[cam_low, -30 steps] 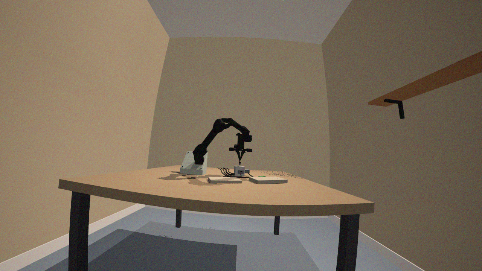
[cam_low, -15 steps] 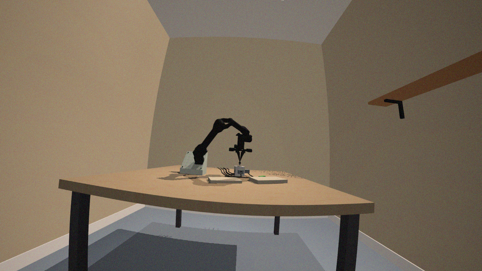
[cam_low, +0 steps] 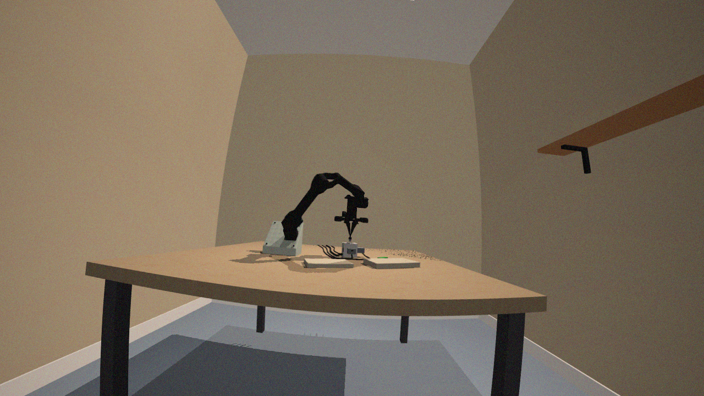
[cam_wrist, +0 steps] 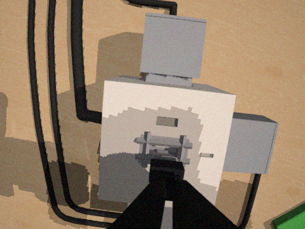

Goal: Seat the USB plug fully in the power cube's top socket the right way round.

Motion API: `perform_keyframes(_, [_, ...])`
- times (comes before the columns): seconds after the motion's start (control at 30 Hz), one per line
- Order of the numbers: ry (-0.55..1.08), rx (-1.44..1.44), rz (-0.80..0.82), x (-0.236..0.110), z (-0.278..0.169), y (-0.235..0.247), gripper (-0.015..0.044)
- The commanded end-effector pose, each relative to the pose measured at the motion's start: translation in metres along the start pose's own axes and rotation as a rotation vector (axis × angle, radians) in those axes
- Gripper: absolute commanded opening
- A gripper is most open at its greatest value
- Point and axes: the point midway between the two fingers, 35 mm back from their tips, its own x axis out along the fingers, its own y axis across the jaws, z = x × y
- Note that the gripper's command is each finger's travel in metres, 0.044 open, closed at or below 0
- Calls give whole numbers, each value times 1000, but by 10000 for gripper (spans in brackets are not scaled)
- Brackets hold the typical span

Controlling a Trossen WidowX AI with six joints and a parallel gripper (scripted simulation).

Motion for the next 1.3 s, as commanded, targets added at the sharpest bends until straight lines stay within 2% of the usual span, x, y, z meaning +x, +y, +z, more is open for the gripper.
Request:
perform_keyframes(0.0, [-9,-6,2,1,1,0,0])
perform_keyframes(1.27, [-13,-7,2,5,1,0,0])
